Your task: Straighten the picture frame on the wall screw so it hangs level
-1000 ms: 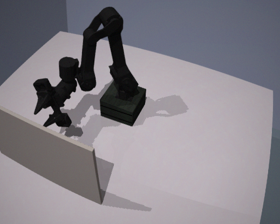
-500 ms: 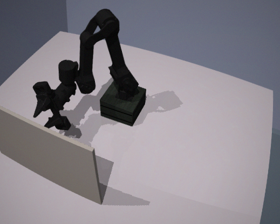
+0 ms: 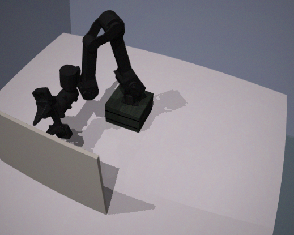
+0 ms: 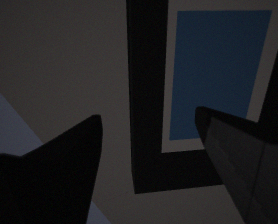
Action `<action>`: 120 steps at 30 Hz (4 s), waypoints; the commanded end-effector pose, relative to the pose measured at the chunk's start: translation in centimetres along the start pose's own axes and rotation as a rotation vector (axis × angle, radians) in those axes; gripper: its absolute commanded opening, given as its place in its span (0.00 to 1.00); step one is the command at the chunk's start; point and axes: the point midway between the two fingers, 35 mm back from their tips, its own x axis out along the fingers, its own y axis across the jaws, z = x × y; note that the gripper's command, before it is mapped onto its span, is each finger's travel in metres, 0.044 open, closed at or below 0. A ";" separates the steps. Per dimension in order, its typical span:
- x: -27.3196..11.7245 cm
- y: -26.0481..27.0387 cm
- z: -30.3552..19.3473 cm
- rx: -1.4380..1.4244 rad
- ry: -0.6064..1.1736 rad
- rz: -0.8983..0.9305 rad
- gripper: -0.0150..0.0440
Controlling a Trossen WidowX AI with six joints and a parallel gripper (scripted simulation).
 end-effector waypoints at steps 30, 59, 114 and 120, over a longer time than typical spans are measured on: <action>2.9 -0.2 0.2 0.047 -0.006 0.005 0.69; 2.9 -0.2 0.3 0.047 -0.006 0.005 0.61; 2.9 0.9 0.2 0.046 -0.006 0.005 0.25; 2.9 1.0 0.2 0.046 -0.006 0.005 0.25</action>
